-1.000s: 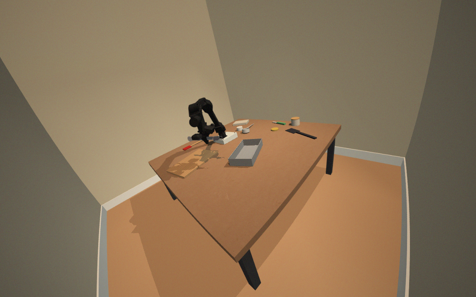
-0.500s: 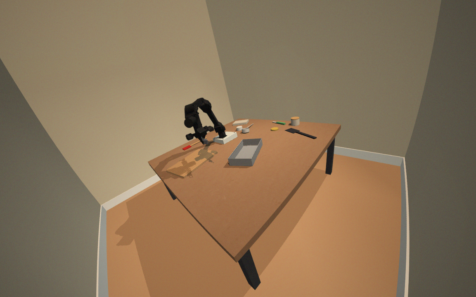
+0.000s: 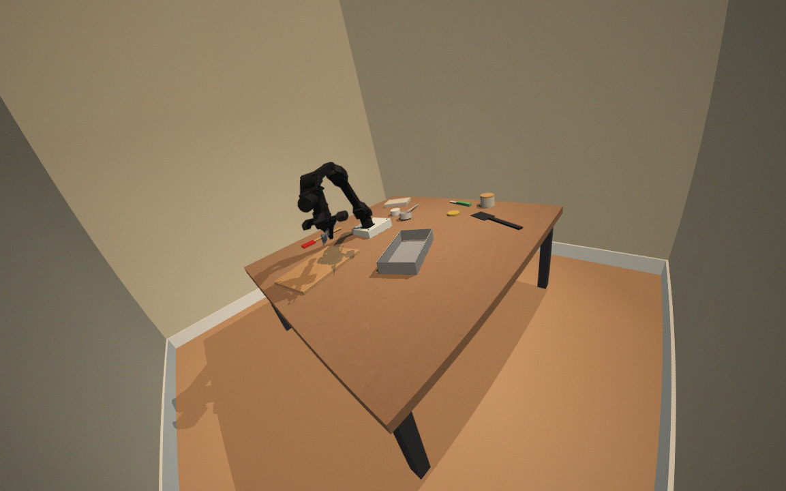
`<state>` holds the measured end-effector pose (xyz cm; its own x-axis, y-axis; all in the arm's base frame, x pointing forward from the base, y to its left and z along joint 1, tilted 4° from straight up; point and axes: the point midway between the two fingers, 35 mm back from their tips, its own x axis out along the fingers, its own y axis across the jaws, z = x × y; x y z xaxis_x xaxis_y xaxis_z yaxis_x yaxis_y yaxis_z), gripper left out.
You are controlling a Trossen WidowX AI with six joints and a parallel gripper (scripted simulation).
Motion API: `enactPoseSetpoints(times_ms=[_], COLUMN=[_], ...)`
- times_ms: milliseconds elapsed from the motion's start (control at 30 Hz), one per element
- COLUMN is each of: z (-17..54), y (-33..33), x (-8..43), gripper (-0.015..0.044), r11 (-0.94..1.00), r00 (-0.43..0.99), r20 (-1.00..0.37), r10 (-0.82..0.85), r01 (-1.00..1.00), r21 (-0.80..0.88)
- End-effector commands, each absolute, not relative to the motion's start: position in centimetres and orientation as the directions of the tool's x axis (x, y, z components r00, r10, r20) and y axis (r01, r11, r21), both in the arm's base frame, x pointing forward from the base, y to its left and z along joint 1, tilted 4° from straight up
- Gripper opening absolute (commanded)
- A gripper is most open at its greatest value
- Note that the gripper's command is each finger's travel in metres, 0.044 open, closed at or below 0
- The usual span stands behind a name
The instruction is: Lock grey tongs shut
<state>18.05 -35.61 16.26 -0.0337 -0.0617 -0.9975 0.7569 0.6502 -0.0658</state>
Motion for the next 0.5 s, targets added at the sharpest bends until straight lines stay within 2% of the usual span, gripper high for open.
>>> enactPoseSetpoints(times_ms=[0,467], z=[16.5,16.7], y=[-35.8,-36.7], x=[17.5,15.2], gripper=[-0.0150,-0.0150], r11=[0.549,0.034], r00=[-0.031,-0.033], r20=[-0.997,-0.997], r10=[-0.068,-0.069], r01=[0.833,0.999], r21=[-0.063,-0.035])
